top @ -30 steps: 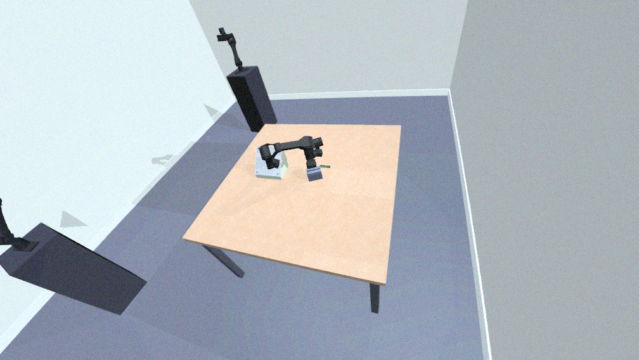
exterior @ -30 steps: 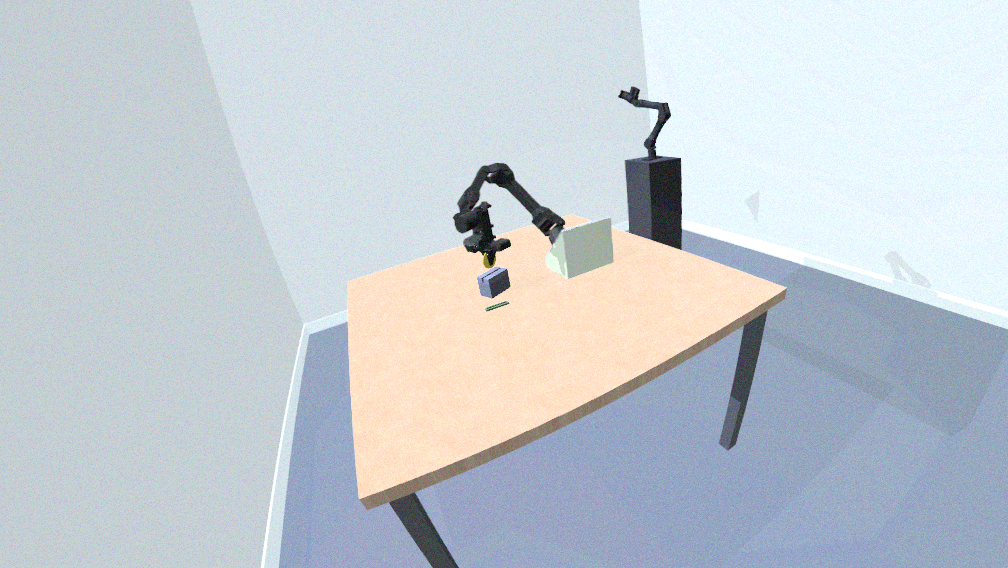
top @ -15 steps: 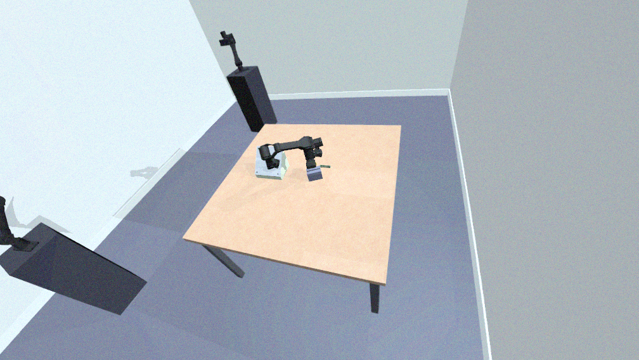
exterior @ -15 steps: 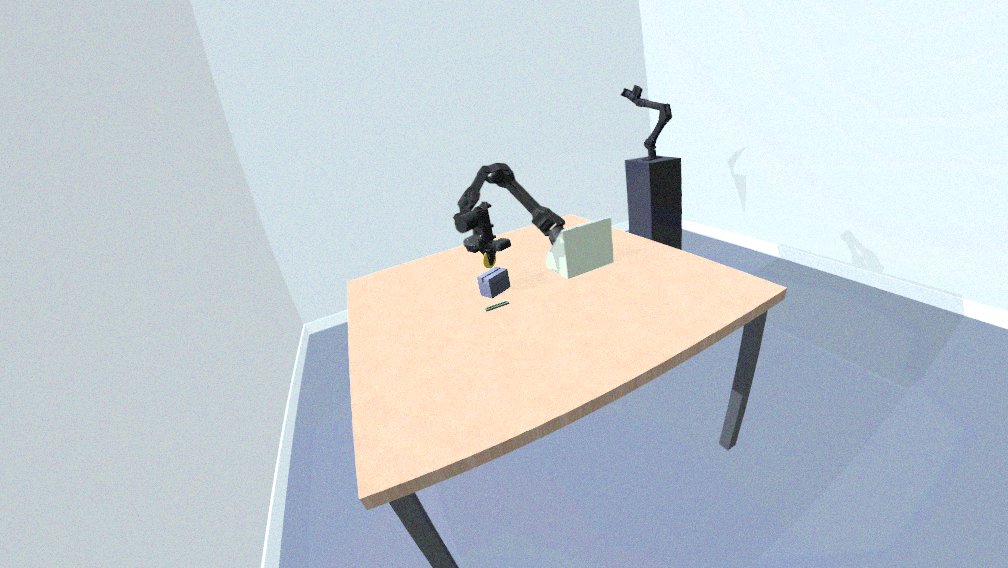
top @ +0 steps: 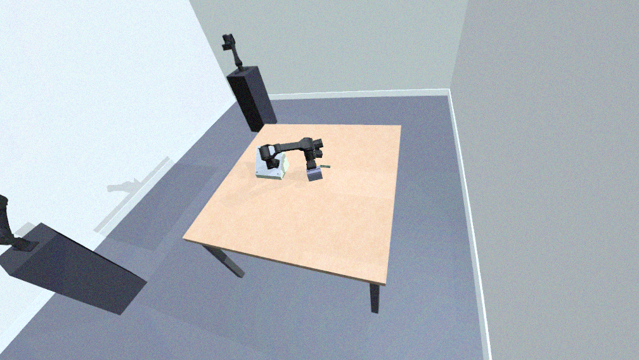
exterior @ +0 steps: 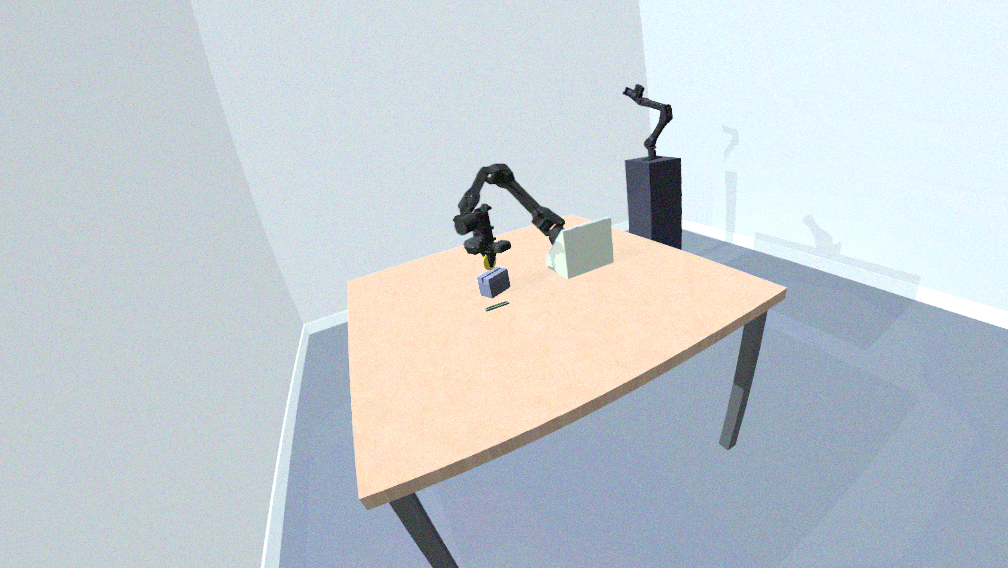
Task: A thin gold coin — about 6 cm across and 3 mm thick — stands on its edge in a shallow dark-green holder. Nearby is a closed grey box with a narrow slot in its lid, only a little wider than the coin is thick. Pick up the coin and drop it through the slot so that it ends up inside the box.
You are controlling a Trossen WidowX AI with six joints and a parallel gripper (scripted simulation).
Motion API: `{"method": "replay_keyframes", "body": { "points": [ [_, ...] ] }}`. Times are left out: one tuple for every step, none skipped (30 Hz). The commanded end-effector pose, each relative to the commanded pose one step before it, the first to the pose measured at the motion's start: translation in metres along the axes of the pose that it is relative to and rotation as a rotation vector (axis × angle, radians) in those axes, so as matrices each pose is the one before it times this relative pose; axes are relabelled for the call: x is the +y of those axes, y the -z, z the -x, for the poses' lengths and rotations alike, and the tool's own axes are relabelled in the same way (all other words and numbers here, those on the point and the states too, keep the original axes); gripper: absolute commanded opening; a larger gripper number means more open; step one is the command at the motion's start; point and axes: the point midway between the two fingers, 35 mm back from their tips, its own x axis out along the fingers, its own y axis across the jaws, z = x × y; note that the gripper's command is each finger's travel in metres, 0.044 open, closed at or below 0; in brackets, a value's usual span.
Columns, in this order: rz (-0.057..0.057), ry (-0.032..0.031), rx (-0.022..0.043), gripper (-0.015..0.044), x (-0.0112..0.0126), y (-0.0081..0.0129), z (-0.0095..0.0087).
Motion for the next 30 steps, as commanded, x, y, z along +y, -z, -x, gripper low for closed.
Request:
{"method": "replay_keyframes", "body": {
  "points": [
    [0.0058,0.00487,-0.00104,0.0000,-0.00049,0.00001,-0.00238],
    [-0.0003,0.00002,0.00000,0.0000,0.00003,0.00001,-0.00056],
    [-0.0002,0.00002,0.00000,0.0000,0.00004,0.00000,-0.00055],
    [-0.0001,0.00002,0.00000,0.0000,0.00004,0.00000,-0.00055],
    [-0.0001,0.00002,0.00000,0.0000,0.00004,0.00000,-0.00055],
    [-0.0001,0.00002,0.00000,0.0000,0.00002,0.00000,-0.00056],
    [0.0000,0.00002,0.00000,0.0000,0.00001,0.00000,-0.00056],
    [0.0000,0.00002,0.00000,0.0000,0.00000,-0.00001,-0.00056],
    [-0.0001,0.00002,0.00000,0.0000,-0.00001,-0.00001,-0.00056],
    [0.0000,0.00002,0.00000,0.0000,-0.00002,-0.00001,-0.00057],
    [0.0000,0.00002,0.00000,0.0000,-0.00002,-0.00002,-0.00057],
    [0.0000,0.00002,0.00000,0.0000,-0.00002,-0.00002,-0.00057],
    [0.0000,0.00002,0.00000,0.0000,-0.00002,-0.00002,-0.00057],
    [0.0000,0.00002,0.00000,0.0000,-0.00002,-0.00001,-0.00058],
    [0.0000,0.00002,0.00000,0.0000,-0.00002,-0.00001,-0.00058],
    [0.0000,0.00002,0.00000,0.0000,-0.00002,-0.00001,-0.00053],
    [0.0000,0.00002,0.00000,0.0000,-0.00001,-0.00001,-0.00042],
    [-0.0058,-0.00487,0.00109,0.0026,0.00046,0.00017,0.00158],
    [0.0000,0.00000,0.00000,0.0053,0.00000,0.00000,0.00000],
    [0.0000,0.00000,0.00000,0.0079,0.00000,0.00000,0.00000],
    [0.0000,0.00000,0.00000,0.0105,0.00000,0.00000,0.00000],
    [0.0000,0.00000,0.00000,0.0131,0.00000,0.00000,0.00000],
    [0.0000,0.00000,0.00000,0.0157,0.00000,0.00000,0.00000],
    [0.0000,0.00000,0.00000,0.0161,0.00000,0.00000,0.00000],
    [0.0000,0.00000,0.00000,0.0161,0.00000,0.00000,0.00000],
    [0.0000,0.00000,0.00000,0.0161,0.00000,0.00000,0.00000],
    [0.0000,0.00000,0.00000,0.0161,0.00000,0.00000,0.00000],
    [0.0000,0.00000,0.00000,0.0161,0.00000,0.00000,0.00000],
    [0.0000,0.00000,0.00000,0.0161,0.00000,0.00000,0.00000],
    [0.0000,0.00000,0.00000,0.0161,0.00000,0.00000,0.00000]
  ]
}}
